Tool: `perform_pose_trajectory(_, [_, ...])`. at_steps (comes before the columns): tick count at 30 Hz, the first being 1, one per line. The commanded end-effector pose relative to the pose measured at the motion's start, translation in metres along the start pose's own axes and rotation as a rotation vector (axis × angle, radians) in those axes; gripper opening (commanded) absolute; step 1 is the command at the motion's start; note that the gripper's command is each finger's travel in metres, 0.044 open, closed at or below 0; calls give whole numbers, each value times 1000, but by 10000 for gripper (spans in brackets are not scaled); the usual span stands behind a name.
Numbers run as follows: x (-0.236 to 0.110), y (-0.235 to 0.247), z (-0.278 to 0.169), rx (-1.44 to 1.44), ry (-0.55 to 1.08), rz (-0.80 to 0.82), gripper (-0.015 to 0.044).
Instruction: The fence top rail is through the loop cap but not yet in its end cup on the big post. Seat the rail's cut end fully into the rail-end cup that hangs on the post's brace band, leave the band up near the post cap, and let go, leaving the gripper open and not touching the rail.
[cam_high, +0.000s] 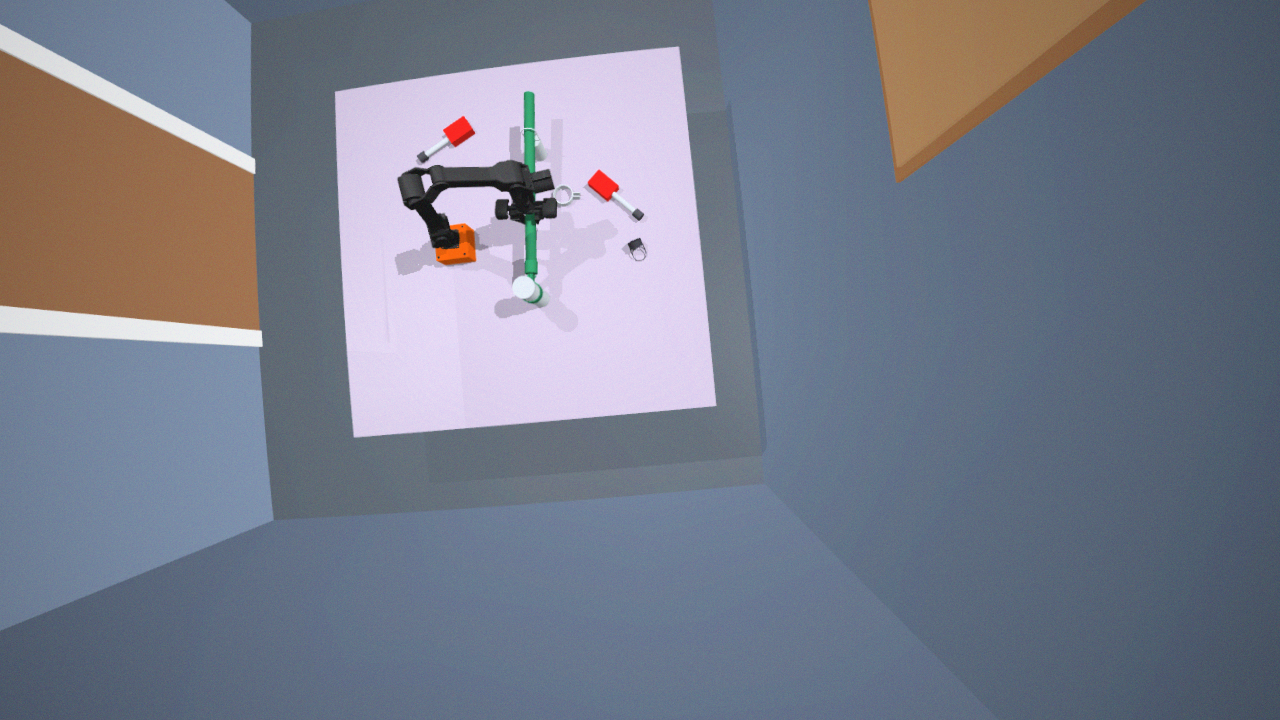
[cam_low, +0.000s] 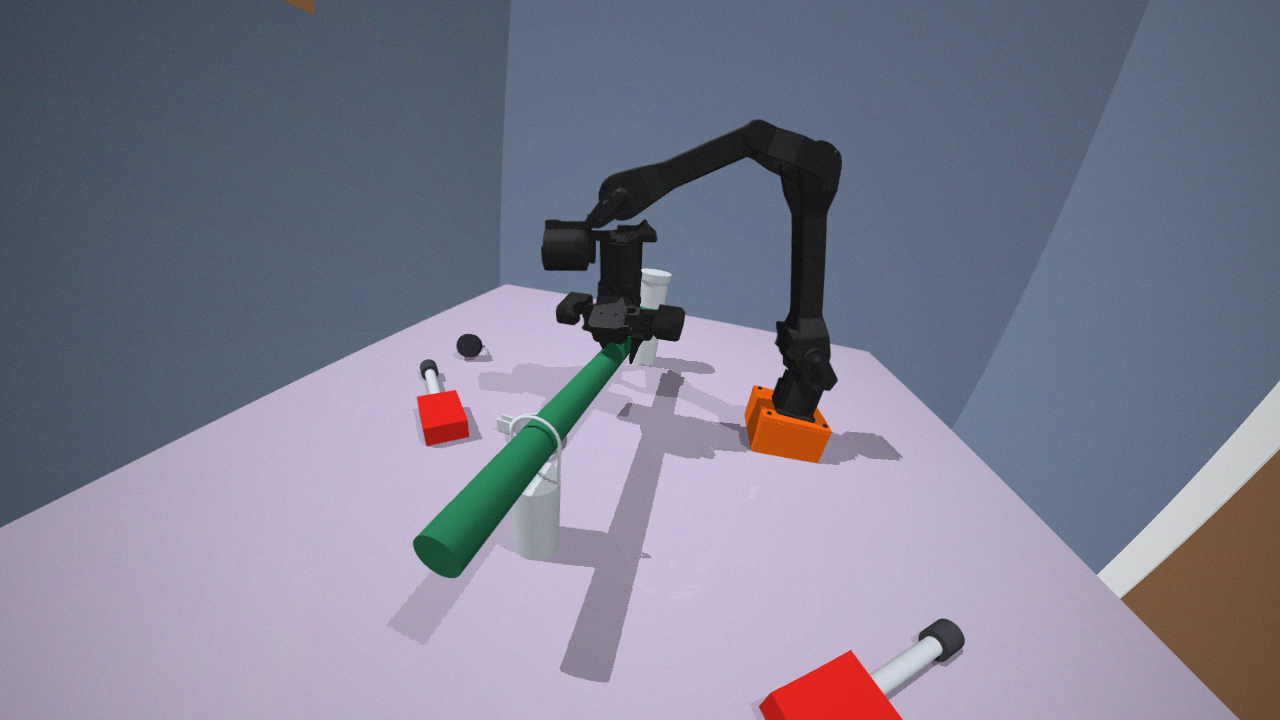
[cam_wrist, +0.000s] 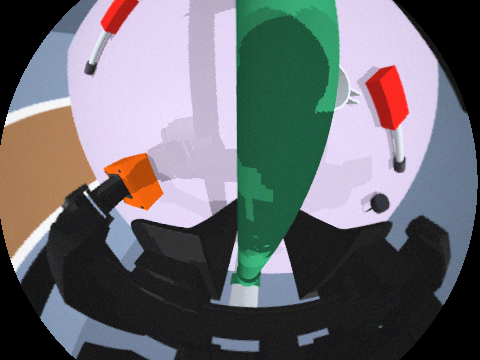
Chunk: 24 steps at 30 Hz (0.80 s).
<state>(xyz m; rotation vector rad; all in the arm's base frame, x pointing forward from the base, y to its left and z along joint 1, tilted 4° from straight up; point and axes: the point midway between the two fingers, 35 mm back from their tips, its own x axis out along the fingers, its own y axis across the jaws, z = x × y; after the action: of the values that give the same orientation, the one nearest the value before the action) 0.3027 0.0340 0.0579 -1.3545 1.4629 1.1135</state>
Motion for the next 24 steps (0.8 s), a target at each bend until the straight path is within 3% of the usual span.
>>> perform_pose_trajectory(1, [-2,0,-11,4,25,-5,0])
perform_pose_trajectory(24, [-11,0,-19,4,26,-5,0])
